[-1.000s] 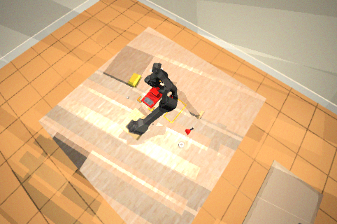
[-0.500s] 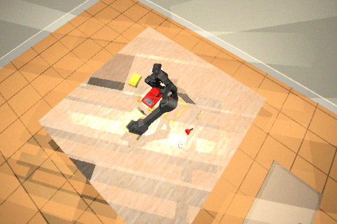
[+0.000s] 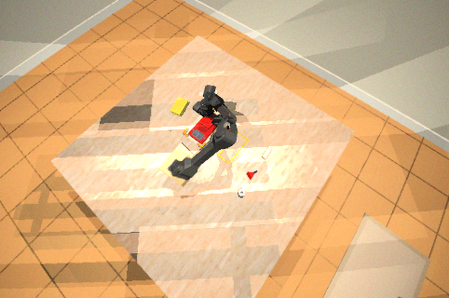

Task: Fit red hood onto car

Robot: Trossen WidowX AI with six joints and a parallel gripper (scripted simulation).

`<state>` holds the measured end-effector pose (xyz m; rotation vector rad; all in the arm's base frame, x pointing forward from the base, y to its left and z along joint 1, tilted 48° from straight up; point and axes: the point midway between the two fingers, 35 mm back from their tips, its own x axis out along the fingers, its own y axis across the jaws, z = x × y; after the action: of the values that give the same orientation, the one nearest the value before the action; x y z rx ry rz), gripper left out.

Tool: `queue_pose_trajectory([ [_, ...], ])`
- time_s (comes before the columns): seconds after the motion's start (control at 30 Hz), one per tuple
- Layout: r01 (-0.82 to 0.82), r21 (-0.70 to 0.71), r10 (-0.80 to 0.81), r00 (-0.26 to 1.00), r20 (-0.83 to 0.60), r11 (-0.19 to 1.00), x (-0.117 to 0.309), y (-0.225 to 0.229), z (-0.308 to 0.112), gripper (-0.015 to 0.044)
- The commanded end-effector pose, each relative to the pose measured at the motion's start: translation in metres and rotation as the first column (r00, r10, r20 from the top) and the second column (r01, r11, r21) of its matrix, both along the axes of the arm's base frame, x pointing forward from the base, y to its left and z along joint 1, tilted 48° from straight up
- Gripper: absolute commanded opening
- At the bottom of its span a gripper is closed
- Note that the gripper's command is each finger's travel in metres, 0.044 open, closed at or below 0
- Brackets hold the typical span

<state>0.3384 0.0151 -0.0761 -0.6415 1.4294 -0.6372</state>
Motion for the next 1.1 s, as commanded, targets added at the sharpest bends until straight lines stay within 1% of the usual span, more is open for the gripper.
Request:
queue_pose_trajectory([
  [0.0, 0.000, -0.002, 0.000, 1.000, -0.002, 1.000, 0.0002, -0.0029, -0.0017, 0.0000],
  [0.5, 0.000, -0.001, 0.000, 1.000, -0.001, 1.000, 0.0004, -0.0034, -0.0031, 0.0000],
  [1.07, 0.000, -0.001, 0.000, 1.000, -0.001, 1.000, 0.0004, -0.0041, -0.0036, 0.0440],
])
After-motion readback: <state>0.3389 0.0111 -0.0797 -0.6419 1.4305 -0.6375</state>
